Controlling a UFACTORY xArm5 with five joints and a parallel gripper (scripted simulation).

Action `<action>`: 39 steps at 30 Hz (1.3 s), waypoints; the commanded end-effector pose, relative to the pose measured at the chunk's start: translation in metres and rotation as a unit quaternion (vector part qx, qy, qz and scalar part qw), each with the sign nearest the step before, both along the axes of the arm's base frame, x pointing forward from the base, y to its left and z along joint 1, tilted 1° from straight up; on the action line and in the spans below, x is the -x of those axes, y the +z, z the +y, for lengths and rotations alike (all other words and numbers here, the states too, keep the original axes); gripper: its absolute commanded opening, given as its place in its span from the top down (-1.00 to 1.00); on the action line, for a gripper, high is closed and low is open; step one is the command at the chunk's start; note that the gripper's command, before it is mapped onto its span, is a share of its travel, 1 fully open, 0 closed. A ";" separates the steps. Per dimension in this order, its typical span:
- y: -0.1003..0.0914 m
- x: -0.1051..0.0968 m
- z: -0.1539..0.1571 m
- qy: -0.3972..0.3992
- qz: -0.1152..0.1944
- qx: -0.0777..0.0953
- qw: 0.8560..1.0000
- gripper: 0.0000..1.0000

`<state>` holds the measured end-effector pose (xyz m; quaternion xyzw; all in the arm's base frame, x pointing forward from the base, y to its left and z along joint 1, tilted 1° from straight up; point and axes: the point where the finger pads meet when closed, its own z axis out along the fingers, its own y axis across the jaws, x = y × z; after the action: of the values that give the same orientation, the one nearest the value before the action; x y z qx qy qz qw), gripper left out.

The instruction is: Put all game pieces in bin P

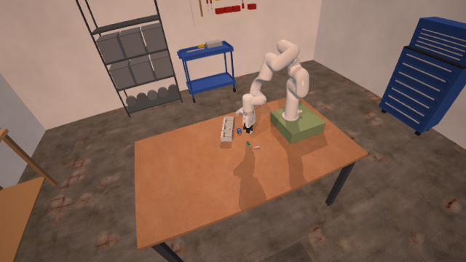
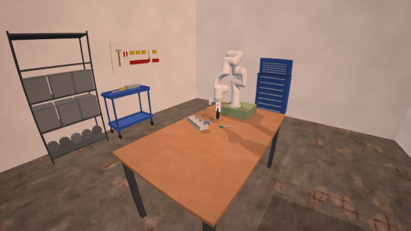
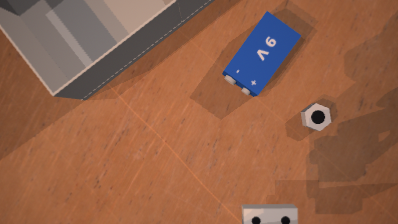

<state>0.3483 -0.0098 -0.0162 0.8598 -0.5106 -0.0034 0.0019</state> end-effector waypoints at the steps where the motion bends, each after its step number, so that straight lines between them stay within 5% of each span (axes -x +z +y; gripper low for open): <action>1: 0.001 -0.001 0.000 0.000 -0.001 0.000 1.000 0.57; 15: 0.008 -0.001 0.000 0.000 -0.001 0.000 1.000 0.57; 39: 0.009 -0.069 -0.088 -0.025 -0.001 0.000 1.000 0.57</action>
<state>0.4115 -0.0920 -0.0077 0.8552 -0.5183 -0.0028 0.0010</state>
